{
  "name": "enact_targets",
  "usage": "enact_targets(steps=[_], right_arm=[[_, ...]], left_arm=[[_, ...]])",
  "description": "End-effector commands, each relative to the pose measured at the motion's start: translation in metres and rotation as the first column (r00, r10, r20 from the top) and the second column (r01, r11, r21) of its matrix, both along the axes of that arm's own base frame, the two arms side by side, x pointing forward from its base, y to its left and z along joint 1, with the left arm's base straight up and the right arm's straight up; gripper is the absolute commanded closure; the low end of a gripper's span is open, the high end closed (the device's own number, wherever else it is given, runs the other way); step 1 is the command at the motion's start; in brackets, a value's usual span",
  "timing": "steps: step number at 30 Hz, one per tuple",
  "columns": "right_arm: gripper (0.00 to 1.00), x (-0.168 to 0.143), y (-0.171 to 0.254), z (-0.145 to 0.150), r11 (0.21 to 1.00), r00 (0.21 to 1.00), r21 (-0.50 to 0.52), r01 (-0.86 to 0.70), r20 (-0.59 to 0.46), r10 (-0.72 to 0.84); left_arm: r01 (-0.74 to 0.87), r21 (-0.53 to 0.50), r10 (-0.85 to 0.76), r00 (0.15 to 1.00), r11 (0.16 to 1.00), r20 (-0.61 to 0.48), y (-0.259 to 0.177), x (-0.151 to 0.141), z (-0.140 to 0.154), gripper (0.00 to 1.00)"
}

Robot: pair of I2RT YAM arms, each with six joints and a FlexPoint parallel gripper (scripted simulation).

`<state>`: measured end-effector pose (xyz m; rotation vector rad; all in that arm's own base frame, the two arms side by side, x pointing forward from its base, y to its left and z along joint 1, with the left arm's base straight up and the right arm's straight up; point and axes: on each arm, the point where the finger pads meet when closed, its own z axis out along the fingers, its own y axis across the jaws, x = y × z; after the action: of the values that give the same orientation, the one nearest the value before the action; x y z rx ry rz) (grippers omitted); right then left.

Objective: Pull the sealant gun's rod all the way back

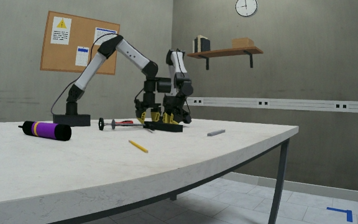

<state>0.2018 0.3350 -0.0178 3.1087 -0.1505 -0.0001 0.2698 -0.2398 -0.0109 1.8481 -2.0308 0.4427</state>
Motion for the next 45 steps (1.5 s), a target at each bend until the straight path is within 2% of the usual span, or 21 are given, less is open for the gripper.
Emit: enact_targets(steps=[1, 11, 12, 13, 15, 31, 45], right_arm=[[0.53, 0.0, 0.001, 0.0, 1.0, 1.0, 0.001, -0.005, 0.003, 0.005], [0.53, 0.0, 0.001, 0.0, 1.0, 1.0, 0.001, -0.005, 0.003, 0.005], [0.53, 0.0, 0.001, 0.0, 1.0, 1.0, 0.001, -0.005, 0.003, 0.005], [0.53, 0.0, 0.001, 0.0, 1.0, 1.0, 0.001, -0.005, 0.003, 0.005], [0.53, -0.003, -0.004, -0.01, 0.999, 1.0, -0.036, -0.008, -0.009, 0.008], [0.53, -0.002, -0.008, -0.008, 0.997, 1.0, -0.075, 0.0, -0.016, -0.001], [0.53, -0.009, -0.028, -0.013, 0.981, 0.998, -0.195, 0.007, -0.061, -0.019]], left_arm=[[-0.006, -0.018, 0.006, 1.0, 1.0, 0.024, -0.003, 0.002, 0.006, 0.59], [-0.002, -0.022, 0.003, 0.999, 1.0, 0.034, -0.002, 0.003, 0.008, 0.71], [-0.002, -0.021, 0.003, 0.999, 1.0, 0.034, -0.002, 0.003, 0.008, 0.82], [-0.002, -0.021, 0.003, 0.999, 1.0, 0.034, -0.002, 0.003, 0.008, 0.73], [-0.011, -0.011, 0.012, 0.999, 1.0, 0.03, -0.001, 0.002, 0.007, 0.73], [-0.018, 0.036, 0.018, 1.0, 0.999, 0.009, 0.013, -0.002, 0.002, 0.73], [-0.041, 0.112, 0.04, 0.999, 0.993, 0.009, 0.04, -0.001, -0.005, 0.73]])
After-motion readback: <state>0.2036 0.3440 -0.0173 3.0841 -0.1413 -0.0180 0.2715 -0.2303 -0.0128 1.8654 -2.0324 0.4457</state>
